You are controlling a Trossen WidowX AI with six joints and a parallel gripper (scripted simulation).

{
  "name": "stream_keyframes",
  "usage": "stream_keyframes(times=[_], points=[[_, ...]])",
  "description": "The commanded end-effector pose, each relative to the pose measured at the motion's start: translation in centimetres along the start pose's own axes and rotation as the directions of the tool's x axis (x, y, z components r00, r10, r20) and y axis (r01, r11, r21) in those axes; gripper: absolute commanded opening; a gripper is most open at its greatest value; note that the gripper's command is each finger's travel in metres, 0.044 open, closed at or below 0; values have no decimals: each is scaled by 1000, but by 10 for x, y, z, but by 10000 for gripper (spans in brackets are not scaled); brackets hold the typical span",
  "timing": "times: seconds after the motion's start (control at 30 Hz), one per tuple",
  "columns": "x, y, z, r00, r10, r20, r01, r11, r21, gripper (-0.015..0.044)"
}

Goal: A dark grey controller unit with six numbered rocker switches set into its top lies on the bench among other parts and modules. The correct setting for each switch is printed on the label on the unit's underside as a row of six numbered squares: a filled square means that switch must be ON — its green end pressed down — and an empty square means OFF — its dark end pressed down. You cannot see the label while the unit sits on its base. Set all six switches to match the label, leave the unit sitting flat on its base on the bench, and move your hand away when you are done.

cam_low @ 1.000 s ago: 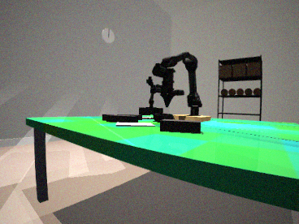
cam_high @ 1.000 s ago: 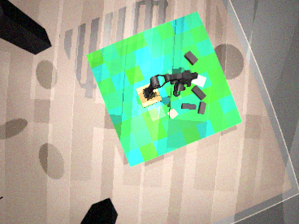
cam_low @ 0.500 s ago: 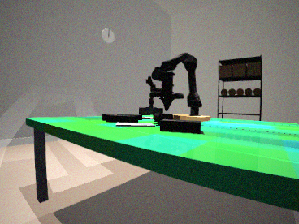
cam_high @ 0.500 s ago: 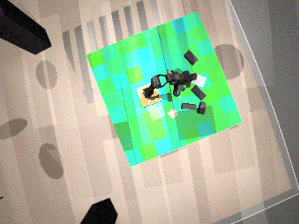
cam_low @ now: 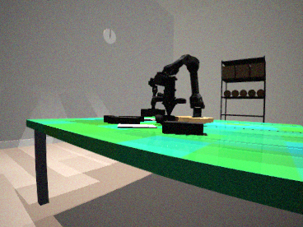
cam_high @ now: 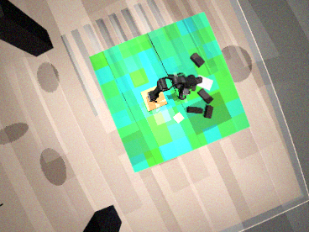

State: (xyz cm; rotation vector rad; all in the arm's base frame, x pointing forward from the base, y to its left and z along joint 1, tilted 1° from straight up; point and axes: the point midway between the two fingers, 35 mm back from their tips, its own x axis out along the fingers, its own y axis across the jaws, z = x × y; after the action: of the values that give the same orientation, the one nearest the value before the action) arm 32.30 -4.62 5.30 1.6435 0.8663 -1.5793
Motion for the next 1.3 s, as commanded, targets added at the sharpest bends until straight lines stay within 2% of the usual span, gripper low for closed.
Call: stream_keyframes(times=[0.0,1.27], points=[[6,-1,0,1000,-10,3,10,1000,-4,0],[3,-1,0,1000,-8,3,8,1000,0,0]])
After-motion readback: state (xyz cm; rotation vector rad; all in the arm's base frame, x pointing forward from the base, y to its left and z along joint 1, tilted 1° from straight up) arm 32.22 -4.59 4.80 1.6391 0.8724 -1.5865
